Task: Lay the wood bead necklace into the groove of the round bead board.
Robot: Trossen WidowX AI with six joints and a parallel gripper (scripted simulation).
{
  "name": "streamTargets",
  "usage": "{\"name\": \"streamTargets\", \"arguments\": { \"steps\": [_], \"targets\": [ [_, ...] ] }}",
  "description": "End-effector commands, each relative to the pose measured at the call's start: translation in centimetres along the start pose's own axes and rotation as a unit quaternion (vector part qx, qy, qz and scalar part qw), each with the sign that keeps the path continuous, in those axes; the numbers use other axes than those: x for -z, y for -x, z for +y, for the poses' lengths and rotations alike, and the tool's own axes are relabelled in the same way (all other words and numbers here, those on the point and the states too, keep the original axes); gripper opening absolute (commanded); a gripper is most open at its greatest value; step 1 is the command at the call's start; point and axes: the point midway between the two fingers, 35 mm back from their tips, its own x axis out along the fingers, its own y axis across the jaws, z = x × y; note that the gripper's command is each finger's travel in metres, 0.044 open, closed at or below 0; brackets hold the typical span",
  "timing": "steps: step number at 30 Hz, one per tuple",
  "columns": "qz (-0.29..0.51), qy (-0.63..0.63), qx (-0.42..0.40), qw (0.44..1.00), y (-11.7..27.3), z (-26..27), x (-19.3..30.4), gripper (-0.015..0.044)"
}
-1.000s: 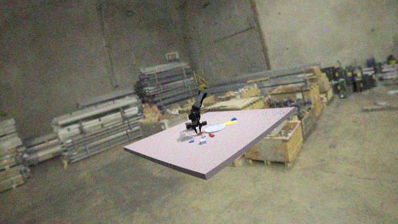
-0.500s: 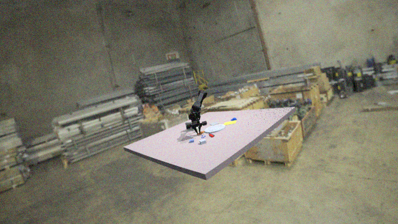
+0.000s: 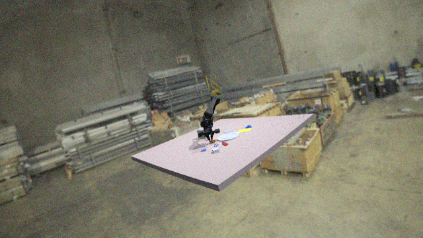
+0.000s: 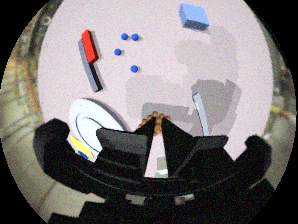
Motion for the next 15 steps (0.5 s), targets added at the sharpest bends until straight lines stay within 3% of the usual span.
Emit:
{"name": "streamTargets", "arguments": {
  "steps": [1, 8, 15],
  "targets": [
    [0.0, 0.0, 0.0, 1.0, 0.0, 0.0, 0.0, 0.0],
    [0.0, 0.0, 0.0, 1.0, 0.0, 0.0, 0.0, 0.0],
    [0.001, -0.002, -0.001, 1.0, 1.7, 0.0, 0.0, 0.0184]
  ]
}}
